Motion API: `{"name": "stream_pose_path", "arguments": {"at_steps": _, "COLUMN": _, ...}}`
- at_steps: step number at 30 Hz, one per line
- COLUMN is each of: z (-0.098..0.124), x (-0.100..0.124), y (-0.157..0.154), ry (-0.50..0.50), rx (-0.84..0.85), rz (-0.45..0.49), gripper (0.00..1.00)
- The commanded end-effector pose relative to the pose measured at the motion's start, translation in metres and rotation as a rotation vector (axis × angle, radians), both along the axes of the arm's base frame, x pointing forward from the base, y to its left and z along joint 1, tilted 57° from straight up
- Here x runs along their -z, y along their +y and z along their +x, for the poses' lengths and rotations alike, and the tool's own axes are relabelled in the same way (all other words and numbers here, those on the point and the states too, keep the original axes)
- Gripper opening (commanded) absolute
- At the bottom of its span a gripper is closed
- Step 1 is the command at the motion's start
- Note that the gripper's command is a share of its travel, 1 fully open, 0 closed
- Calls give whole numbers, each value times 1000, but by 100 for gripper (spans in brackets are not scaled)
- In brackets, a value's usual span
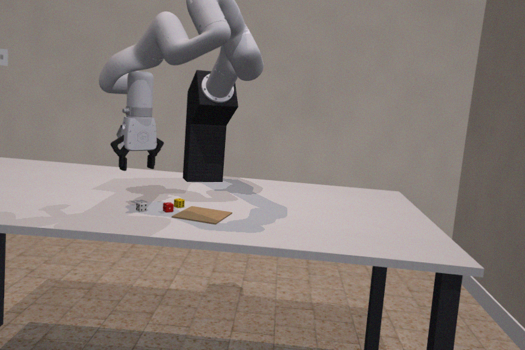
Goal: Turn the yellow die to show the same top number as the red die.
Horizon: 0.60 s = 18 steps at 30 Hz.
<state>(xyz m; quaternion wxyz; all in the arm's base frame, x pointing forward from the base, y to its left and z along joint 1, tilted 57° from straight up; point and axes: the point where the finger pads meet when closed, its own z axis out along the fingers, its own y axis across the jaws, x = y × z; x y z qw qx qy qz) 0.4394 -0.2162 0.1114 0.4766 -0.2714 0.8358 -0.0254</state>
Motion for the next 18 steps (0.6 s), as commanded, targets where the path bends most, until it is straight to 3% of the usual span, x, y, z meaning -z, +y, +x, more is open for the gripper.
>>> {"name": "stream_pose_path", "arguments": {"at_steps": 1, "z": 25, "x": 15, "y": 5, "ry": -4, "rx": 3, "rz": -2, "gripper": 100}}
{"name": "stream_pose_path", "arguments": {"at_steps": 8, "z": 61, "x": 38, "y": 15, "ry": -4, "rx": 3, "rz": -2, "gripper": 100}}
{"name": "stream_pose_path", "arguments": {"at_steps": 18, "z": 64, "x": 40, "y": 16, "ry": -4, "rx": 3, "rz": -2, "gripper": 100}}
